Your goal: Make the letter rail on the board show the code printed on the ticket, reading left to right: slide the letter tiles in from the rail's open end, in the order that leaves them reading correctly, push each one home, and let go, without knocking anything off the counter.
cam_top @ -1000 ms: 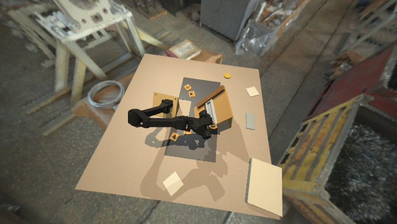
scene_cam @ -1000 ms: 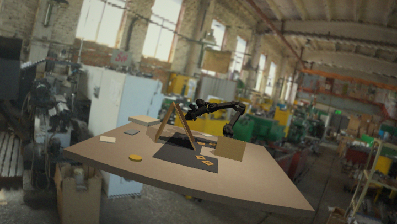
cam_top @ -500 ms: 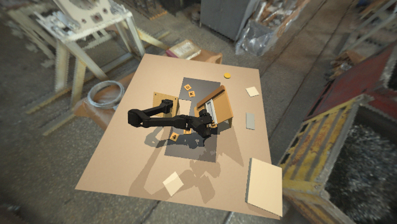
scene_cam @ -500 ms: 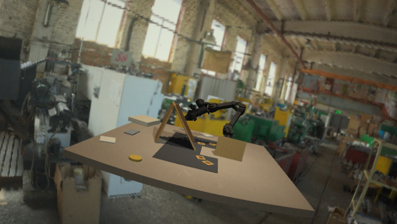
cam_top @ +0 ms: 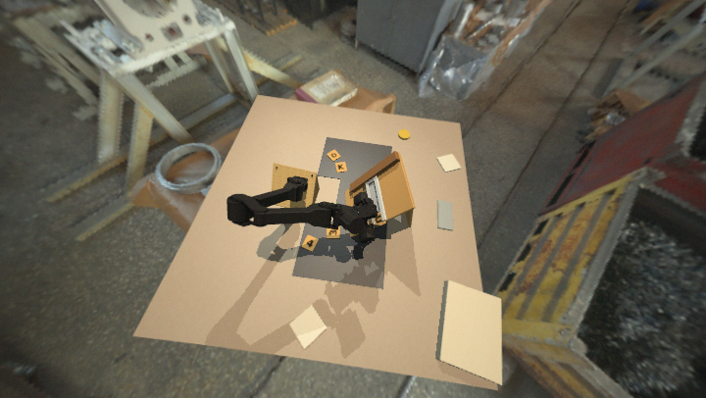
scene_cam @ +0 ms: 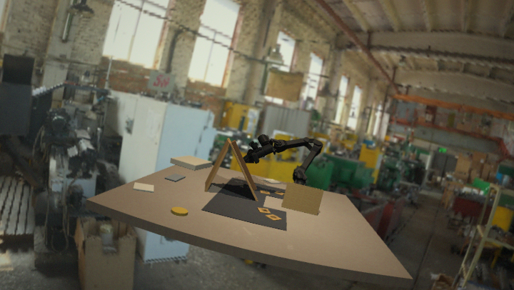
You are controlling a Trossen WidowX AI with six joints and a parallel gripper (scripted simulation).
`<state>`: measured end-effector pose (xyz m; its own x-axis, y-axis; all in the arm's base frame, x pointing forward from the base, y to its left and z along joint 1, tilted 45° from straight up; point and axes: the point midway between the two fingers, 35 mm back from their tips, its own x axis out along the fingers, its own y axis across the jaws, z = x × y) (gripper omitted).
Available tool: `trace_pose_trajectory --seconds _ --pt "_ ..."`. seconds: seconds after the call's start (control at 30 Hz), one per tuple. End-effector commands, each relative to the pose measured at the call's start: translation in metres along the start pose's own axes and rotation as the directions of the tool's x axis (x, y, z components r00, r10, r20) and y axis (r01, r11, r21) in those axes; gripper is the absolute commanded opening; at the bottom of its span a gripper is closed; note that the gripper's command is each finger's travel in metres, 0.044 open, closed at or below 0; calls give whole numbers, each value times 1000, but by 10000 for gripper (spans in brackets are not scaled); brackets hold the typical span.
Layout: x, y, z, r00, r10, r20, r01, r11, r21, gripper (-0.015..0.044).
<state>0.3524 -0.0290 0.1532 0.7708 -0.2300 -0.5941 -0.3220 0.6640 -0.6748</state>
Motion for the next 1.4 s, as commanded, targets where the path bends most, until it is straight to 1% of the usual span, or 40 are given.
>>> trace_pose_trajectory --seconds 0.0,1.37 --pt "0 3 -2 1000 0 -5 0 1000 3 0" --pt "1 29 -2 1000 1 -5 -1 1000 3 0"
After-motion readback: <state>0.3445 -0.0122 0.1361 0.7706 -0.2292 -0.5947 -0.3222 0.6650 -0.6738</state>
